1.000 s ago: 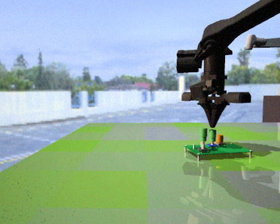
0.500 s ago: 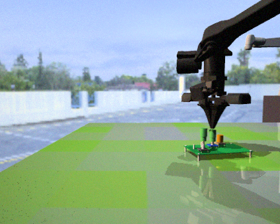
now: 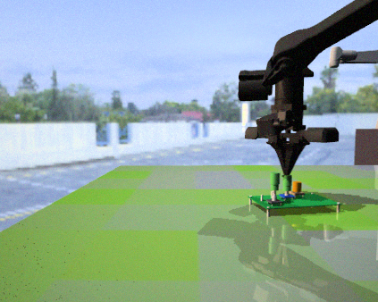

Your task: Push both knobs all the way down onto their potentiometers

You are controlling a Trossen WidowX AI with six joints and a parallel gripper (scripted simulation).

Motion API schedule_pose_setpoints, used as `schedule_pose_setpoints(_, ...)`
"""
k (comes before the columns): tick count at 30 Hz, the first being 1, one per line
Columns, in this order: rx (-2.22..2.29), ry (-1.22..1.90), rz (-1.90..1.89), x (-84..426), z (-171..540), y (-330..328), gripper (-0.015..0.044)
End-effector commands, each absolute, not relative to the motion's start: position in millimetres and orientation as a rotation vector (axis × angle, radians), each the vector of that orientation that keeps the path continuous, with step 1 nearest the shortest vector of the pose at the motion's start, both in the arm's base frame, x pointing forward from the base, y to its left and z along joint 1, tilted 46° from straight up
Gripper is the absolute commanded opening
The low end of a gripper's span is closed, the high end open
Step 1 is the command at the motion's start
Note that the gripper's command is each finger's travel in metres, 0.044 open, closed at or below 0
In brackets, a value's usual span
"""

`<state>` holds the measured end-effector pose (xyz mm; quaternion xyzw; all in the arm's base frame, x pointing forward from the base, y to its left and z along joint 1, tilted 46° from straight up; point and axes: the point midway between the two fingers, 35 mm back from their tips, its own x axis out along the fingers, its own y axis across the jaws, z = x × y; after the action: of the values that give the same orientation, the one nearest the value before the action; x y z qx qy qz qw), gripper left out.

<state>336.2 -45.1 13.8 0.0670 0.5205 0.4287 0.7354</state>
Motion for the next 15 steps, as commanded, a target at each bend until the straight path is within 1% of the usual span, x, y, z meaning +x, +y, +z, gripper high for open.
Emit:
schedule_pose_setpoints(1, 0.155, 1.145, 0.944, 335.1, 13.1, -44.0, 0.0000)
schedule_pose_setpoints(15, 0.155, 1.145, 0.944, 335.1, 13.6, -44.5, 0.0000)
